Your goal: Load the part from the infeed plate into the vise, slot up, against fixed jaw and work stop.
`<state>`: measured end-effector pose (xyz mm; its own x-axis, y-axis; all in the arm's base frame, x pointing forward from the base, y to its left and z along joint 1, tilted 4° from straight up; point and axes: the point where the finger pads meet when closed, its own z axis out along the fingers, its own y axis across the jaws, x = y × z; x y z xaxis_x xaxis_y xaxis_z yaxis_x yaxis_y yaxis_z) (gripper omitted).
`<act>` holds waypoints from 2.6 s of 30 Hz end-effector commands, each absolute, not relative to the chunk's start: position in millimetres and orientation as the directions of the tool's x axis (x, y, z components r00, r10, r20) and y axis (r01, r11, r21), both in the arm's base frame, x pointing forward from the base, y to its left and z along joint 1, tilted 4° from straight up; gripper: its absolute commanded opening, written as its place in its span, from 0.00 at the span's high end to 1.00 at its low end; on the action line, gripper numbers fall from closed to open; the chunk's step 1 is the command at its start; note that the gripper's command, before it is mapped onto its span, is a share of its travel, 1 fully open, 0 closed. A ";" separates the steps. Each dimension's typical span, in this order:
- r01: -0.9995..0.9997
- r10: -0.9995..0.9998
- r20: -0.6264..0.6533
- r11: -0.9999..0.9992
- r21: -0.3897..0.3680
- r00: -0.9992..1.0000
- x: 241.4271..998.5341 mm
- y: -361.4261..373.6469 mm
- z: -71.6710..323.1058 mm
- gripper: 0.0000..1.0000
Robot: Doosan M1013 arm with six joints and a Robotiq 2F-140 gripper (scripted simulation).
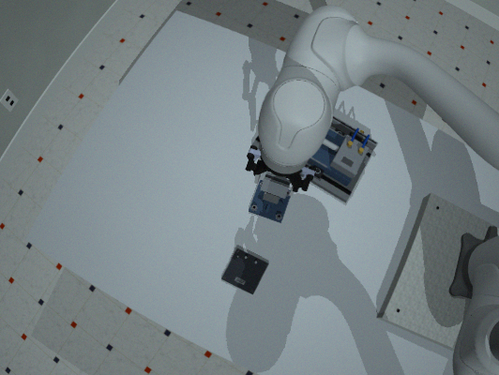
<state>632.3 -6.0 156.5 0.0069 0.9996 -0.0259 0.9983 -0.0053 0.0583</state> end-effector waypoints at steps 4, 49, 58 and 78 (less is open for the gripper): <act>0.998 0.998 0.058 -0.004 0.059 0.000 630.2 -6.6 154.8 0.49; 0.998 0.900 0.436 -0.004 0.059 -0.022 630.3 -16.4 152.2 0.49; 0.998 0.858 0.513 -0.004 0.059 -0.027 630.4 -18.3 151.2 0.49; 0.998 0.776 0.630 -0.004 0.059 -0.034 630.5 -21.3 149.1 0.49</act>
<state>627.0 -21.2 146.2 -0.0270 0.7954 0.6055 0.9987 -0.0049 0.0510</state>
